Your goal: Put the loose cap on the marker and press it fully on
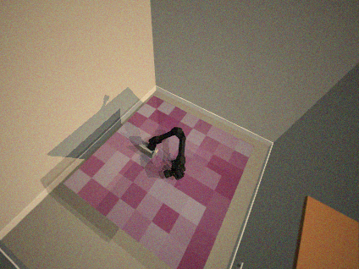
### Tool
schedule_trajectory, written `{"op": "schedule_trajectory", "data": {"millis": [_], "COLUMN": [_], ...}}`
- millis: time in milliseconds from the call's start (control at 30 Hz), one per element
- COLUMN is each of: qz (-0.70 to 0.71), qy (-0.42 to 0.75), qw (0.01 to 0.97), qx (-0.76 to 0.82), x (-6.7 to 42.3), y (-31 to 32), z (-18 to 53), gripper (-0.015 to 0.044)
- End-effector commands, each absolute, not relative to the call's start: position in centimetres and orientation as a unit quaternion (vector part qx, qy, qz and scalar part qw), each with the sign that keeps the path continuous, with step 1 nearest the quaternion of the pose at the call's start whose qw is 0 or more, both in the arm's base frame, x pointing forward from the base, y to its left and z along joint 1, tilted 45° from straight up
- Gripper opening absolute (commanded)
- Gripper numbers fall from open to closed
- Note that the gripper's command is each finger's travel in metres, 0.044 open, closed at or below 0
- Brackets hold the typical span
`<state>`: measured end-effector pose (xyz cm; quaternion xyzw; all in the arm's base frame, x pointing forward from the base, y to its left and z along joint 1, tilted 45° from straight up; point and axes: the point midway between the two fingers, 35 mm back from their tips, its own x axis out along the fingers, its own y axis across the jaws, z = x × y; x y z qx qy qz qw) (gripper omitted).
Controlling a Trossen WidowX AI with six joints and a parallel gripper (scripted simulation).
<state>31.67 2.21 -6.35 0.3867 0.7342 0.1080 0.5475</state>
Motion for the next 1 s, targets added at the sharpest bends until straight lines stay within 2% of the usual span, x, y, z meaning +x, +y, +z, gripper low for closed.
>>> {"op": "schedule_trajectory", "data": {"millis": [0,100,233,533,633,967], "qz": [0.107,0.107,0.107,0.107,0.106,0.106], "qy": [0.735,0.735,0.735,0.735,0.735,0.735], "qw": [0.543,0.543,0.543,0.543,0.543,0.544], "qx": [0.391,0.391,0.391,0.391,0.391,0.391], "x": [31.4,31.3,31.3,31.3,31.4,31.9], "y": [2.7,2.9,2.9,2.9,2.5,0.1], "z": [-6.9,-7.1,-7.1,-7.1,-6.8,-4.5], "gripper": [0.0236,0.0236,0.0131,0.0071,0.0,0.0]}}
